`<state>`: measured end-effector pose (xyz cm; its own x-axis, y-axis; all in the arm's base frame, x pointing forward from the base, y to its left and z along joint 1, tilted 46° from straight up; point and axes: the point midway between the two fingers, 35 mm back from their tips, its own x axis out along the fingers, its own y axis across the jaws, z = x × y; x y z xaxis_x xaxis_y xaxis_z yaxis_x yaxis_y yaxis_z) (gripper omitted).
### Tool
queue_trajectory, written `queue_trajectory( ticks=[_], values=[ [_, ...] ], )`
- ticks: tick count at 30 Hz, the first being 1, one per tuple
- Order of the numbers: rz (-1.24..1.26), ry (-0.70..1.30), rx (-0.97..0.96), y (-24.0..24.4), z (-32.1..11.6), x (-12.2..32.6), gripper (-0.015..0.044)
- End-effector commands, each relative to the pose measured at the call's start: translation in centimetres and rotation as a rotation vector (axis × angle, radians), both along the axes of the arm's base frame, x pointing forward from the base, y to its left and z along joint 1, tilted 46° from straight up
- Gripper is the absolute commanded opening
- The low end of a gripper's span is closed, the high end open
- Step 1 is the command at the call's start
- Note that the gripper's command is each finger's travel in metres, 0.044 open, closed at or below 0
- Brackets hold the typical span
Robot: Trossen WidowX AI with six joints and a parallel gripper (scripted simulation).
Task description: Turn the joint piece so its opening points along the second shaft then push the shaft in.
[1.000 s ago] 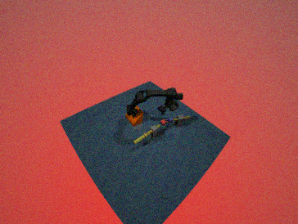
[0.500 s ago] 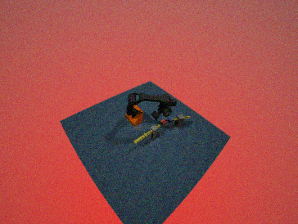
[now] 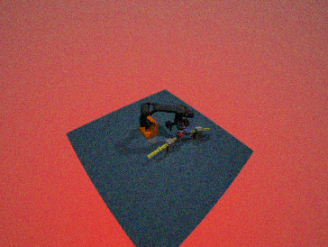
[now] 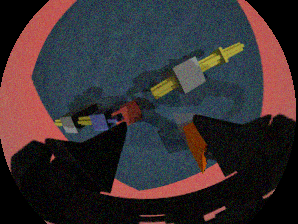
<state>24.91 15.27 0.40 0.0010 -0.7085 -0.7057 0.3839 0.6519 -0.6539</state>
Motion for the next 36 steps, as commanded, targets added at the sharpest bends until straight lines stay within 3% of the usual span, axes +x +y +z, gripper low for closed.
queue_trajectory(
  ticks=[1,36],
  values=[
    [-0.068,-0.073,-0.005,-0.2,-0.1,0.0,0.0440],
    [-0.820,-0.832,-0.001,-1.4,-0.9,0.0,0.0440]
  ],
)
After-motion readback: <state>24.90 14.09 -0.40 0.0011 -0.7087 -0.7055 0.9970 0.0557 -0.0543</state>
